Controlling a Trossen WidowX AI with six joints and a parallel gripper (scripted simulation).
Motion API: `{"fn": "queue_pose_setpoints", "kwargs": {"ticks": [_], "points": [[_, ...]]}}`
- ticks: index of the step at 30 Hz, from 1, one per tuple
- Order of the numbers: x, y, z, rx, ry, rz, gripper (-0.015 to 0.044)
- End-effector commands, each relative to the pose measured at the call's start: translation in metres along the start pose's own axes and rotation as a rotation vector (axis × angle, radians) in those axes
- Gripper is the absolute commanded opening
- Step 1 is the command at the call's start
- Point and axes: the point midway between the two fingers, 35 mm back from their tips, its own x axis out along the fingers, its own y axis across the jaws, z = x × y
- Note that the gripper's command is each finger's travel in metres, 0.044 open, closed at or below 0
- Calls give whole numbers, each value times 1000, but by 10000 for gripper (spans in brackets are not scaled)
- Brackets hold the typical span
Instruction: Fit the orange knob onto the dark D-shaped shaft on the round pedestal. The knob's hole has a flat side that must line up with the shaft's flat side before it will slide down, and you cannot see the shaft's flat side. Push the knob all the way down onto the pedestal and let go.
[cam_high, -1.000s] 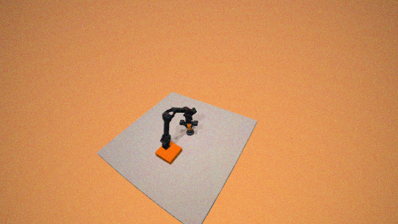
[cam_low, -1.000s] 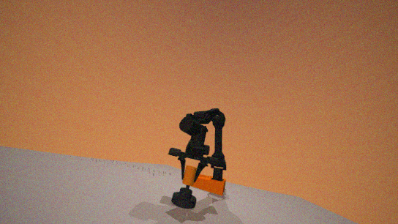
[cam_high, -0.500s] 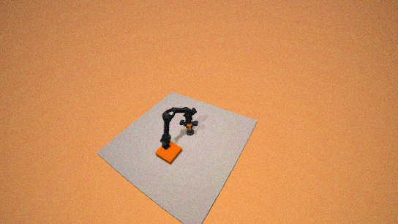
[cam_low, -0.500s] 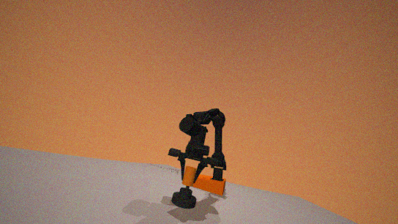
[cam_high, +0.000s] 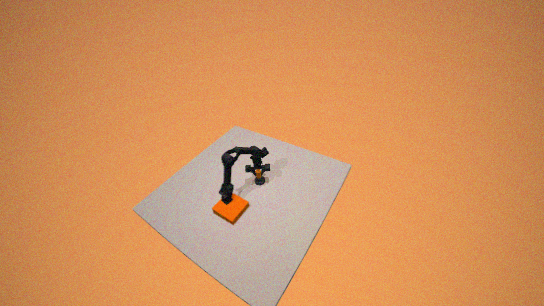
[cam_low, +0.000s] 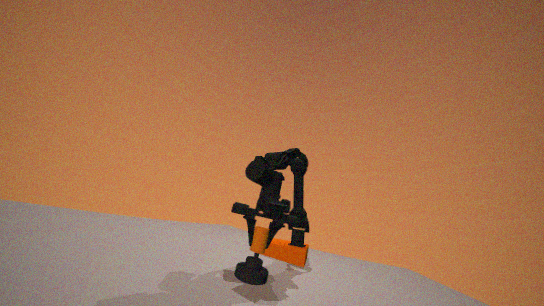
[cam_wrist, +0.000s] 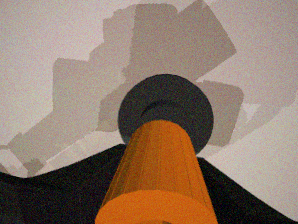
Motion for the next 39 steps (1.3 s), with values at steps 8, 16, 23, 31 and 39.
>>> {"fn": "queue_pose_setpoints", "kwargs": {"ticks": [8, 16, 23, 31, 39], "points": [[-2, -3, 3, -31, -9, -6, 0], [1, -2, 3, -31, -8, -6, 0], [2, -1, 1, -31, -8, -6, 0], [-2, -1, 1, -31, -8, -6, 0], [-4, -2, 2, -241, -8, -7, 0]]}}
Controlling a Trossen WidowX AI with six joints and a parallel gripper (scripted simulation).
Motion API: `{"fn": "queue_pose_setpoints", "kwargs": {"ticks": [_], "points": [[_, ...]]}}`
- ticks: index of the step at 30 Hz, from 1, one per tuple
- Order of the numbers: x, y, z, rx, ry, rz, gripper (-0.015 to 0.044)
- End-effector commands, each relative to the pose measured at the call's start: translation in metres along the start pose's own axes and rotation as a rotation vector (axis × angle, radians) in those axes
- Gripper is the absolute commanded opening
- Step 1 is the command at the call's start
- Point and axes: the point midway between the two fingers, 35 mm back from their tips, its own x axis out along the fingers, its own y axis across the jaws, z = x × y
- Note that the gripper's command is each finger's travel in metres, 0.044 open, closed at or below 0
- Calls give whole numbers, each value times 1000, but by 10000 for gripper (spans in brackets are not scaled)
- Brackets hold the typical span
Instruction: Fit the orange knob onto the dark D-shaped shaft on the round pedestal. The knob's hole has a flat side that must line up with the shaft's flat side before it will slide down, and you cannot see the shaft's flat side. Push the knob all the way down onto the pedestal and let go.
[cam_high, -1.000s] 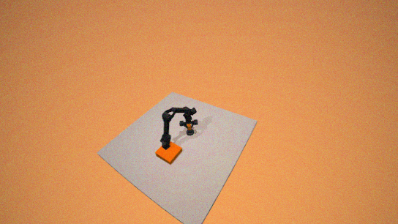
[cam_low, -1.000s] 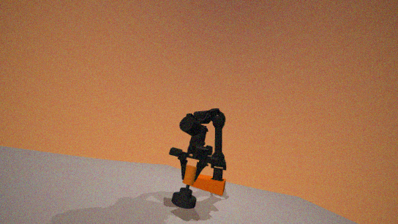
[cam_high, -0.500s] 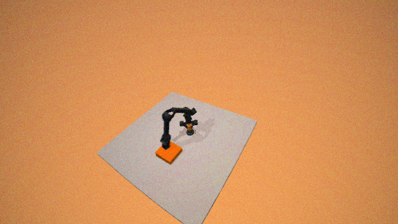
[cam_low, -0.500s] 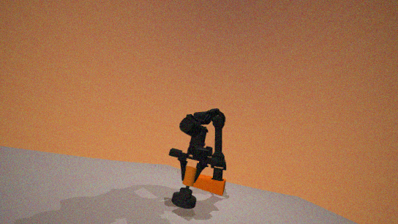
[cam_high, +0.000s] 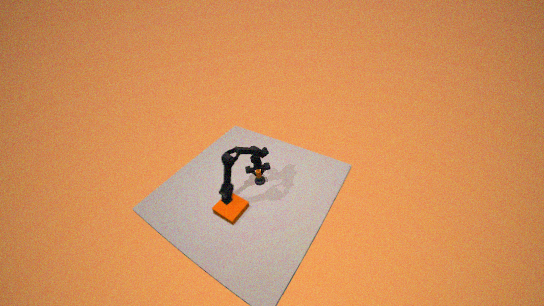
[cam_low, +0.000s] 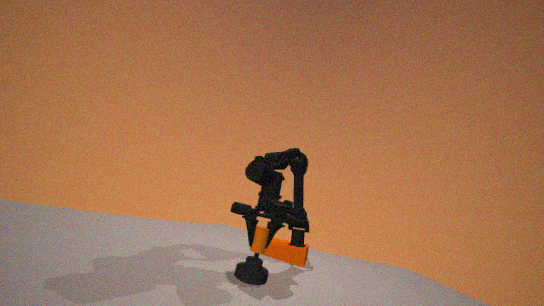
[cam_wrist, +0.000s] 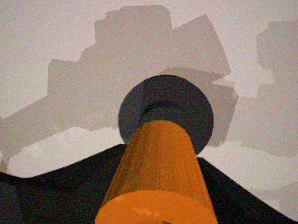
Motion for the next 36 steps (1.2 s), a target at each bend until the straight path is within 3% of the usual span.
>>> {"fn": "queue_pose_setpoints", "kwargs": {"ticks": [1, 29, 36], "points": [[-4, -3, 2, -63, -7, -8, 0], [-2, 1, 0, -63, -7, -8, 0], [-4, 0, 0, -262, -6, -8, 0]]}}
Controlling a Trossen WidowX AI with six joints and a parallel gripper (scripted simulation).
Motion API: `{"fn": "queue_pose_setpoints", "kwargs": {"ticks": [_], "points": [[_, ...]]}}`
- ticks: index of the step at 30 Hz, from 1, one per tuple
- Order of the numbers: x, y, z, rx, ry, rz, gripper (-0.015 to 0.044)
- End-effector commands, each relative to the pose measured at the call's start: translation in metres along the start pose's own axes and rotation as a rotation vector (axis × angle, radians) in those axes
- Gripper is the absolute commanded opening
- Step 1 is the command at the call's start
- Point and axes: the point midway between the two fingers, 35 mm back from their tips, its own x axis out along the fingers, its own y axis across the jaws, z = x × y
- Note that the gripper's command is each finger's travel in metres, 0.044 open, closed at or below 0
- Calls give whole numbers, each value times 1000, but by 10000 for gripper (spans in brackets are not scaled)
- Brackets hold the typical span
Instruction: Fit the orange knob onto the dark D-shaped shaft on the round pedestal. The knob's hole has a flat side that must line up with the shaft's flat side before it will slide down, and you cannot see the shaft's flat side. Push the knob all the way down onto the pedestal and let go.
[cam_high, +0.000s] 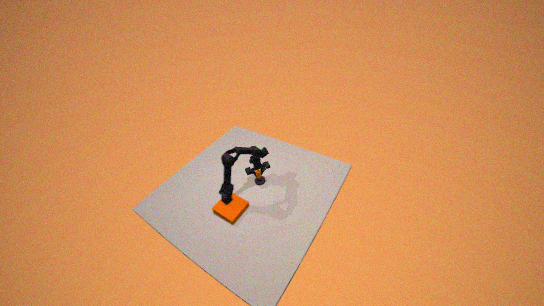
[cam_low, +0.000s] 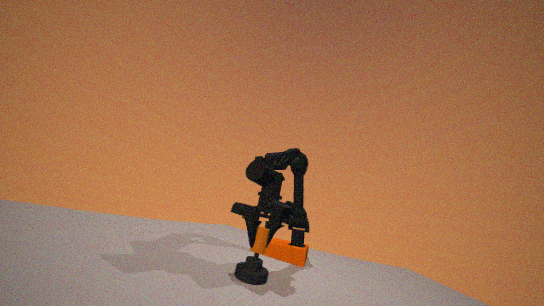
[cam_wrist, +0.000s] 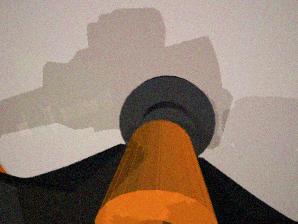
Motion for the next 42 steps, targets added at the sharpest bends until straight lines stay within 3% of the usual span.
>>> {"fn": "queue_pose_setpoints", "kwargs": {"ticks": [1, 37, 42], "points": [[-4, -1, 0, -88, -5, -9, 0], [-3, 0, 0, -88, -5, -8, 0], [-4, 0, 0, -213, -5, -9, 0]]}}
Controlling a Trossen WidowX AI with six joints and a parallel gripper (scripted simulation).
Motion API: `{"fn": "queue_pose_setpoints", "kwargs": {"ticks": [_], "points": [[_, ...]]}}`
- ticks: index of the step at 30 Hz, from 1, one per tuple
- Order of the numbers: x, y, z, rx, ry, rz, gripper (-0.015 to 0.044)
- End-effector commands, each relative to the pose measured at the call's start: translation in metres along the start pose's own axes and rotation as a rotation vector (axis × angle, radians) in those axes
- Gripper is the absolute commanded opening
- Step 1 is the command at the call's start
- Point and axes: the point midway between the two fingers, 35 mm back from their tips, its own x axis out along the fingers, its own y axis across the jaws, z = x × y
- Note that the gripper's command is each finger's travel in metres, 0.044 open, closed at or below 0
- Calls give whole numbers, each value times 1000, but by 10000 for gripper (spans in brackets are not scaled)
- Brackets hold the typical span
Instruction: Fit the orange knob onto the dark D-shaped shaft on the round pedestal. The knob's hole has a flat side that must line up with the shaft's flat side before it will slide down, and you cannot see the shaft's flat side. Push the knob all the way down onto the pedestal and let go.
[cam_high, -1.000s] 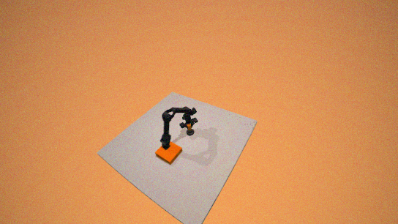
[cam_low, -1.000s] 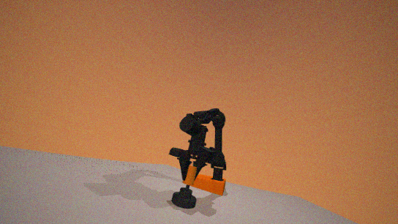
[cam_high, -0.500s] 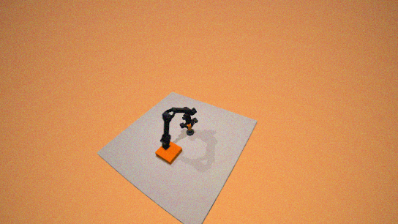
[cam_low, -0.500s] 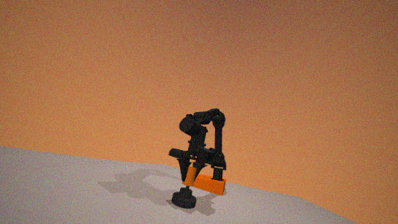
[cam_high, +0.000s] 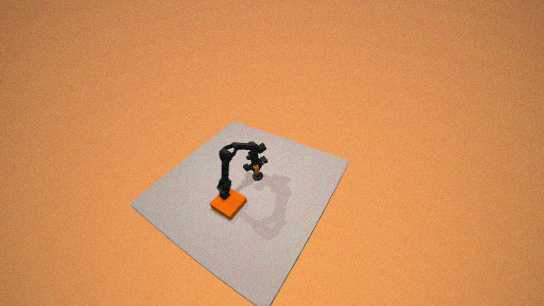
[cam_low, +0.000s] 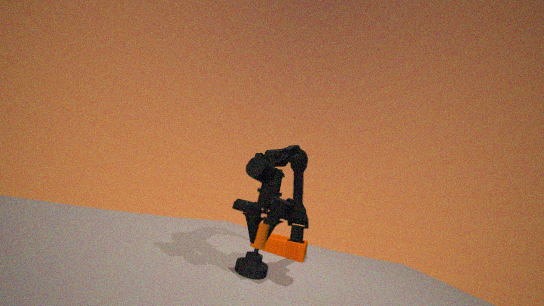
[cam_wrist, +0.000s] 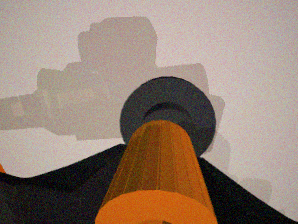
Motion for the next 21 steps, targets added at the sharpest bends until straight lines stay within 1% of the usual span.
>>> {"fn": "queue_pose_setpoints", "kwargs": {"ticks": [1, 3, 21], "points": [[-4, 0, 0, -110, -4, -8, 0], [-5, 0, 0, -151, -3, -8, 0], [1, -5, 1, -151, -3, -8, 0]]}}
